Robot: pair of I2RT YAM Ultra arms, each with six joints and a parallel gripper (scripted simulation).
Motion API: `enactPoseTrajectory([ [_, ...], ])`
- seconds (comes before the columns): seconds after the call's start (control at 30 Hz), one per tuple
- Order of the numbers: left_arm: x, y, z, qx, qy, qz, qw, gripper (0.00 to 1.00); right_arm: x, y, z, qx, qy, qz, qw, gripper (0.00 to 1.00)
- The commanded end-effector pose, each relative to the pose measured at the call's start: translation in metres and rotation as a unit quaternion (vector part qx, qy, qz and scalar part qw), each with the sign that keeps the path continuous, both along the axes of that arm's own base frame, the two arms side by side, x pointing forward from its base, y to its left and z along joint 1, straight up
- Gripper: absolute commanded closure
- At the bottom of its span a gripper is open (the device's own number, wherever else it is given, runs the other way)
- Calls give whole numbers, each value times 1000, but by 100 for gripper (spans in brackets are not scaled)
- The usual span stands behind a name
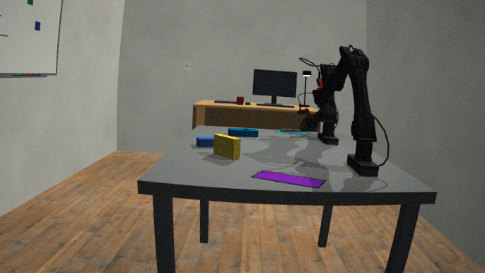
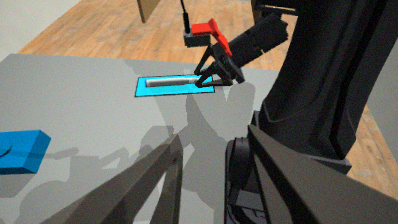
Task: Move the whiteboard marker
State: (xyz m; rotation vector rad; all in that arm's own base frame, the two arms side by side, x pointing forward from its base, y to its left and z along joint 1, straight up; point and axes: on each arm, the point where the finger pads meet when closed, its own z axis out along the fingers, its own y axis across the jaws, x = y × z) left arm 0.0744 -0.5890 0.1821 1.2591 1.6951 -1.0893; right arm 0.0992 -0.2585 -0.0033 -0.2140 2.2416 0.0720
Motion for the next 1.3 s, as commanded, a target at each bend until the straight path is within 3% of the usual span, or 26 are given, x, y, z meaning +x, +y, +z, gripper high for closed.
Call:
enactPoseTrajectory([
  [0.0, 5, -3, 24, -25, -3, 6, 1000, 55, -5, 1, 12, -16, -3, -5, 1000, 60],
  [0.4, 5, -3, 24, -25, -3, 6, 1000, 55, -8, -7, 39, -28, -5, -7, 1000, 60],
  [0.57, 5, -3, 24, -25, -3, 6, 1000, 55, -11, -7, 61, -26, 1, -6, 1000, 3],
  [0.6, 5, -3, 24, -25, -3, 6, 1000, 55, -11, -7, 69, -26, 1, -7, 1000, 0],
  [0.7, 5, -3, 24, -25, -3, 6, 1000, 55, -13, -6, 94, -26, 4, -9, 1000, 0],
  [0.83, 5, -3, 24, -25, -3, 6, 1000, 55, -15, -6, 104, -25, 6, -10, 1000, 0],
  [1.27, 5, -3, 24, -25, -3, 6, 1000, 55, -5, 0, 90, -13, -6, -1, 1000, 0],
])
